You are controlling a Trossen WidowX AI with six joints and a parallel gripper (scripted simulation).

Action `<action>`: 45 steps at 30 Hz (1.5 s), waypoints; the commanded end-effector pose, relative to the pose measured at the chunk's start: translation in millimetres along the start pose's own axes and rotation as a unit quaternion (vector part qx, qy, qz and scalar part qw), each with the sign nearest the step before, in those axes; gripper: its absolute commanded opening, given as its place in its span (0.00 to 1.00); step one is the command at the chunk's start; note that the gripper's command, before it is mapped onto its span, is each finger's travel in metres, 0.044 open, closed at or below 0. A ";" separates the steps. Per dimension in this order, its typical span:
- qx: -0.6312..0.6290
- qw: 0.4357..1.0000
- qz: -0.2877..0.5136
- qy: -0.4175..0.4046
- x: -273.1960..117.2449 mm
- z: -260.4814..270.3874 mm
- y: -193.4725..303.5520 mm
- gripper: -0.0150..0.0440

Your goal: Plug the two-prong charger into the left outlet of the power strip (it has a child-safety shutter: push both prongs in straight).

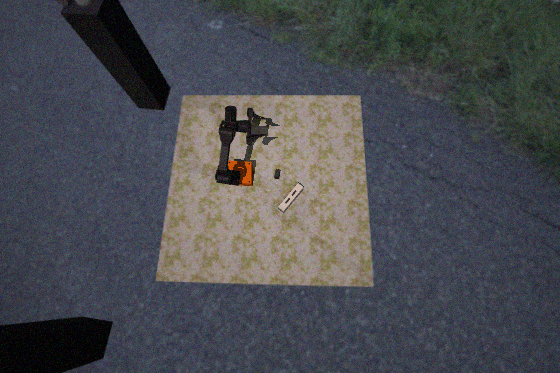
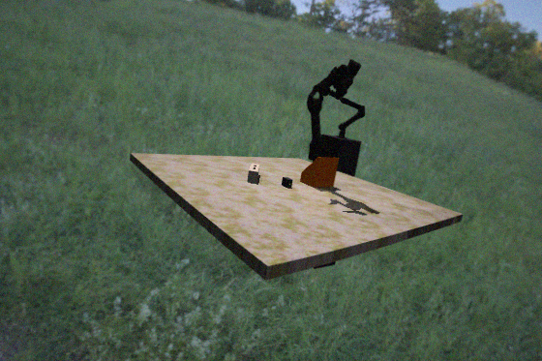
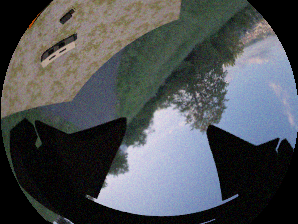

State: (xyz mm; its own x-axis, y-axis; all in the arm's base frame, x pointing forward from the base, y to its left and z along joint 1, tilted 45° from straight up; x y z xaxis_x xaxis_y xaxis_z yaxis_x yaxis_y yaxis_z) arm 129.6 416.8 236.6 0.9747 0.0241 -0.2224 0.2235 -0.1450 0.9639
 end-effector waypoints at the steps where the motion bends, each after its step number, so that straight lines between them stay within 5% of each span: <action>1: 0.002 1.000 -0.001 0.000 0.3 0.1 -0.1 0.98; 45: 0.246 0.907 -0.075 -0.333 167.7 170.7 -88.1 1.00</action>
State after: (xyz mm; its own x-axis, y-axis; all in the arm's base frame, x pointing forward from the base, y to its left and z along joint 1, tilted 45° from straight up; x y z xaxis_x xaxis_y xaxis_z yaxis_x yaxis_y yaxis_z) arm 268.3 280.5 102.4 0.7179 -0.4606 -0.5220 0.1820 -0.5996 0.7794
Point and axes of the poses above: the point midway between the two fingers, 35 mm back from their tips, its own x axis out along the fingers, its own z axis across the jaws, y = z × x, the point moved 3 cm from there along -x, back along the fingers, and after that the axes turned 15 degrees about x, right-handed, at the moved point
